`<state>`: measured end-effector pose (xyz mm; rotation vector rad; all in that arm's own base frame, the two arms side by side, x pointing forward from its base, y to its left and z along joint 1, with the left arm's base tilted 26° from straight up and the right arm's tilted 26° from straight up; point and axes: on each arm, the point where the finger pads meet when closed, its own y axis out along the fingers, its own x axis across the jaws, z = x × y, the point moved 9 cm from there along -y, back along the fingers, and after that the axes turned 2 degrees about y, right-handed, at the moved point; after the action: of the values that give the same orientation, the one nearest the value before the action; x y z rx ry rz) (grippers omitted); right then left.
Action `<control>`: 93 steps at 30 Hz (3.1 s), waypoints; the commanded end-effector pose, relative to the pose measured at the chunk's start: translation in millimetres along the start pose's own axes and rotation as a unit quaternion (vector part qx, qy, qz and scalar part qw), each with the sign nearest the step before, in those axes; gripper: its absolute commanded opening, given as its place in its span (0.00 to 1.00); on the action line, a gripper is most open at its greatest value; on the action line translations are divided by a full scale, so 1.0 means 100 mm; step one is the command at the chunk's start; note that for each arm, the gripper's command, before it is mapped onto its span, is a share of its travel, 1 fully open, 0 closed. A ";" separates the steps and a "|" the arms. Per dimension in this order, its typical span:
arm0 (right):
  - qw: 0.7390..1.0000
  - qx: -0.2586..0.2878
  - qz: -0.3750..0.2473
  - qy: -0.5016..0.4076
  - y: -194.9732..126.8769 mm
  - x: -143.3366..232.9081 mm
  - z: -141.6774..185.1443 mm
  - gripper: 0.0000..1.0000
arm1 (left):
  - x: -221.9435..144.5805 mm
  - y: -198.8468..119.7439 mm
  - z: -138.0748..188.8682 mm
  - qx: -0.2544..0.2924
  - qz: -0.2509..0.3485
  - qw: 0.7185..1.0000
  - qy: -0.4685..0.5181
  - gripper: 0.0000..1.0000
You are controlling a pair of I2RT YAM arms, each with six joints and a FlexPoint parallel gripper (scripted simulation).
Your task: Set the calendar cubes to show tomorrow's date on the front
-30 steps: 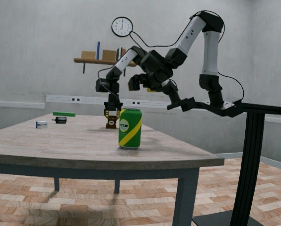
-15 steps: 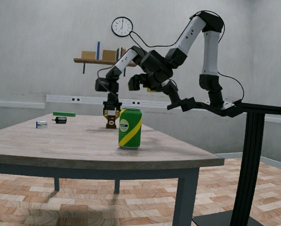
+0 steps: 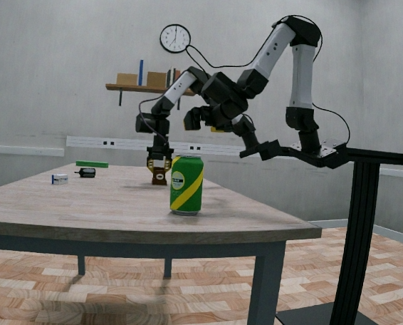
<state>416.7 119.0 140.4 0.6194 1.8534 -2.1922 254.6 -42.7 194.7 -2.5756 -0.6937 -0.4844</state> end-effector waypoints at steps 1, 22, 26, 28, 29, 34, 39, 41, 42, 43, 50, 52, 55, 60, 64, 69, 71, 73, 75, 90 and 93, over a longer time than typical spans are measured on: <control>1.000 0.000 -0.005 0.000 0.19 -0.01 0.02 0.30 | 0.00 -0.05 -0.06 -0.010 -0.004 1.000 0.013 1.00; 1.000 0.005 -0.023 0.008 -0.01 -0.17 -0.03 0.30 | 0.00 -0.05 -0.06 -0.010 -0.004 1.000 0.013 1.00; 1.000 0.005 -0.025 0.008 -0.01 -0.17 -0.03 0.30 | 0.00 -0.05 -0.06 -0.010 -0.004 1.000 0.013 1.00; 1.000 0.005 -0.025 0.008 -0.01 -0.17 -0.03 0.30 | 0.00 -0.05 -0.06 -0.010 -0.004 1.000 0.013 1.00; 1.000 0.005 -0.025 0.008 -0.01 -0.17 -0.03 0.30 | 0.00 -0.05 -0.06 -0.010 -0.004 1.000 0.013 1.00; 1.000 0.005 -0.025 0.008 -0.01 -0.17 -0.03 0.30 | 0.00 -0.05 -0.06 -0.010 -0.004 1.000 0.013 1.00; 1.000 0.000 -0.008 0.015 0.04 -0.18 -0.03 0.30 | 0.00 -0.05 -0.06 -0.010 -0.004 1.000 0.013 1.00; 1.000 0.001 -0.006 0.013 0.05 -0.15 -0.04 0.30 | 0.00 -0.05 -0.06 -0.010 -0.004 1.000 0.013 1.00; 1.000 0.001 -0.006 0.013 0.05 -0.15 -0.04 0.30 | 0.00 -0.05 -0.06 -0.010 -0.004 1.000 0.013 1.00; 1.000 0.000 -0.003 0.011 0.05 -0.12 -0.05 0.30 | 0.00 -0.05 -0.06 -0.010 -0.004 1.000 0.013 1.00; 1.000 0.000 -0.011 0.005 0.01 0.03 -0.01 0.30 | 0.00 -0.05 -0.06 -0.010 -0.004 1.000 0.013 1.00; 1.000 -0.001 -0.008 0.008 -0.01 0.02 0.01 0.30 | 0.00 -0.05 -0.06 -0.010 -0.004 1.000 0.013 1.00; 1.000 -0.003 -0.003 0.009 -0.03 -0.02 0.00 0.30 | 0.00 -0.05 -0.06 -0.010 -0.004 1.000 0.013 1.00; 1.000 -0.009 0.010 0.015 -0.09 -0.08 -0.01 0.30 | 0.00 -0.05 -0.06 -0.010 -0.004 1.000 0.013 1.00; 1.000 -0.009 0.010 0.015 -0.09 -0.08 -0.01 0.30 | 0.00 -0.05 -0.06 -0.010 -0.004 1.000 0.013 1.00; 1.000 -0.006 0.008 0.011 -0.06 -0.04 -0.03 0.64 | 0.00 -0.05 -0.06 -0.010 -0.004 1.000 0.013 1.00; 1.000 -0.006 0.013 0.012 -0.21 -0.01 -0.03 0.66 | 0.00 -0.05 -0.06 -0.010 -0.004 1.000 0.013 1.00; 1.000 -0.007 0.015 0.013 -0.34 0.01 -0.02 0.66 | 0.00 -0.05 -0.06 -0.010 -0.004 1.000 0.013 1.00; 1.000 -0.008 0.017 0.014 -0.35 0.00 -0.02 0.66 | 0.00 -0.05 -0.06 -0.010 -0.004 1.000 0.013 1.00; 0.998 -0.054 0.025 0.011 -1.18 -0.10 0.01 0.66 | 0.09 -0.05 -0.24 -0.040 -0.008 0.998 0.037 1.00; 0.997 -0.066 0.026 0.008 -1.19 -0.11 0.02 0.66 | 0.09 -0.05 -0.27 -0.045 -0.008 0.998 0.040 1.00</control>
<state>383.9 137.9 235.6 0.6797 1.9076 -2.0659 252.3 -44.0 201.5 -2.5962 -0.6857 -0.5227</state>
